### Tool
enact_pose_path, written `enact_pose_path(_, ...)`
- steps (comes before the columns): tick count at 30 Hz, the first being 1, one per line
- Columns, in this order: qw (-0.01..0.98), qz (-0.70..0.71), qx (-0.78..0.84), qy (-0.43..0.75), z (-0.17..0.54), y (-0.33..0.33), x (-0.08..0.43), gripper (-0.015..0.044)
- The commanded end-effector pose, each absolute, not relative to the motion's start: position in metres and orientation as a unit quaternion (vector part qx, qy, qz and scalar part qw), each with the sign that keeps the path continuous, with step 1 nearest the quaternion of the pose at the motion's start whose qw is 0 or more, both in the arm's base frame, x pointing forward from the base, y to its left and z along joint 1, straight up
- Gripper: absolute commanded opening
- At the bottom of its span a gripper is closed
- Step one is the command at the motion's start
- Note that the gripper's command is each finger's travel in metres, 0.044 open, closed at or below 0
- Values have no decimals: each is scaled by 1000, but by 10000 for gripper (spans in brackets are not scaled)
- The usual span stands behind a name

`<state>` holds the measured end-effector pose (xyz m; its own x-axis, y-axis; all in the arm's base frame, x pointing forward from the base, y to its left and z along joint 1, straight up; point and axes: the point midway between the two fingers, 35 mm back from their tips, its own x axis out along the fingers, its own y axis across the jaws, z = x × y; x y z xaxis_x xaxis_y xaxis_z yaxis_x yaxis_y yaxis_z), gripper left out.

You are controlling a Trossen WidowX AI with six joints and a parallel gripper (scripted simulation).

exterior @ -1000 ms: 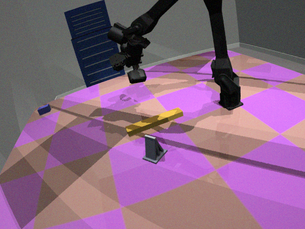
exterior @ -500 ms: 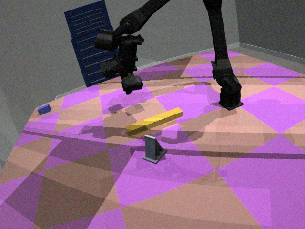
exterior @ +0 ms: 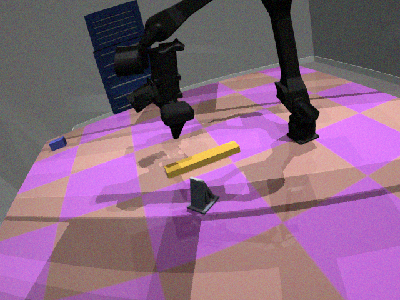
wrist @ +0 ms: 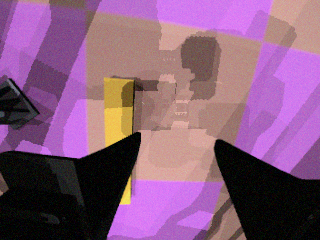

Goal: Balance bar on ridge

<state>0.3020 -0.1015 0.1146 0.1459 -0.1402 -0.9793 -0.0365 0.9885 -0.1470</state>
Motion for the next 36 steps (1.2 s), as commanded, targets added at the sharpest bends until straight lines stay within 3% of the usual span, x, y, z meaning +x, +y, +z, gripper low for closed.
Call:
enact_pose_path(1,742,-16,-45,669,114,-80,299,315)
enact_pose_path(8,717,9,-13,697,119,-45,289,315)
enact_pose_path(36,717,9,-13,697,57,-46,291,315)
